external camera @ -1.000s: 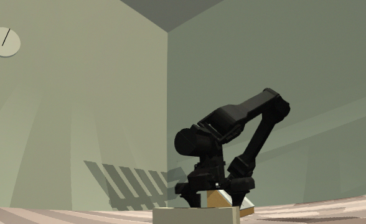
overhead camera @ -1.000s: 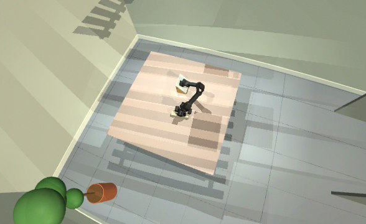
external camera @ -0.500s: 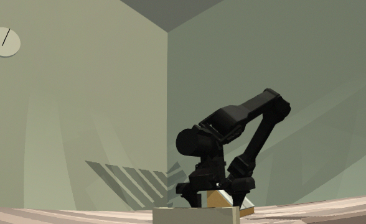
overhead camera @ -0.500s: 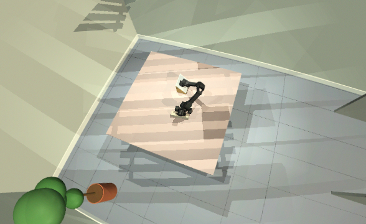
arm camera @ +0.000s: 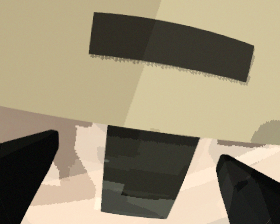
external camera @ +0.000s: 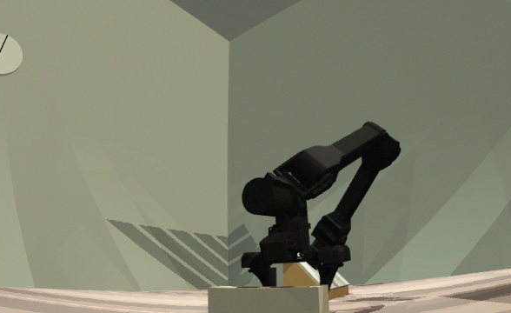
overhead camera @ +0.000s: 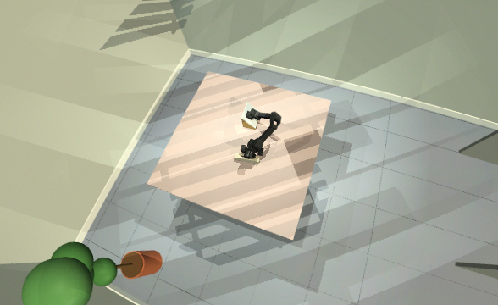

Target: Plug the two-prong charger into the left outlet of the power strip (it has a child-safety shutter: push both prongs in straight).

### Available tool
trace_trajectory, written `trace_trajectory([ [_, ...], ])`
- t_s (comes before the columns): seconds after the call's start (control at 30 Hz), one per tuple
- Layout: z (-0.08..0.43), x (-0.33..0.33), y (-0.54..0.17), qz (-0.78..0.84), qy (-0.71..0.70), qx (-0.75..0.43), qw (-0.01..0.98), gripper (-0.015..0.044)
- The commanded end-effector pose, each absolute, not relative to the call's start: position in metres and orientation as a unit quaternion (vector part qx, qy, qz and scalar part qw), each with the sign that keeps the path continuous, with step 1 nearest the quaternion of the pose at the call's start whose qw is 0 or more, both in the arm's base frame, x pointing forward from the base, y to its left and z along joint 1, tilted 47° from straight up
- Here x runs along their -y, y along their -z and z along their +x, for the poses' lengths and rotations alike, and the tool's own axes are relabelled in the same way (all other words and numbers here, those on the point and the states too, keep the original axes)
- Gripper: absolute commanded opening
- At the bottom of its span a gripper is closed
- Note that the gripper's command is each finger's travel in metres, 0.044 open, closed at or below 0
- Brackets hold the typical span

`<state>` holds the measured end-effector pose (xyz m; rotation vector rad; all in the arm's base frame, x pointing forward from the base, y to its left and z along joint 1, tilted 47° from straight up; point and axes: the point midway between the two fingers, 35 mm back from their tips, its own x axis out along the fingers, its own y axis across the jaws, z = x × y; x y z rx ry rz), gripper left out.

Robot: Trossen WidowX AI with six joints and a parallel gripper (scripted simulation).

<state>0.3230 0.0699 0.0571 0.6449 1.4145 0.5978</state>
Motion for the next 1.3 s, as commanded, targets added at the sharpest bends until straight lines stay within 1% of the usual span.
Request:
trace_trajectory([
  [0.0, 0.321, -0.071, -0.056, 0.288, -0.268, -0.628, 0.672, 0.044],
  [1.27, 0.28, -0.074, -0.053, 0.288, -0.268, -0.629, 0.671, 0.044],
])
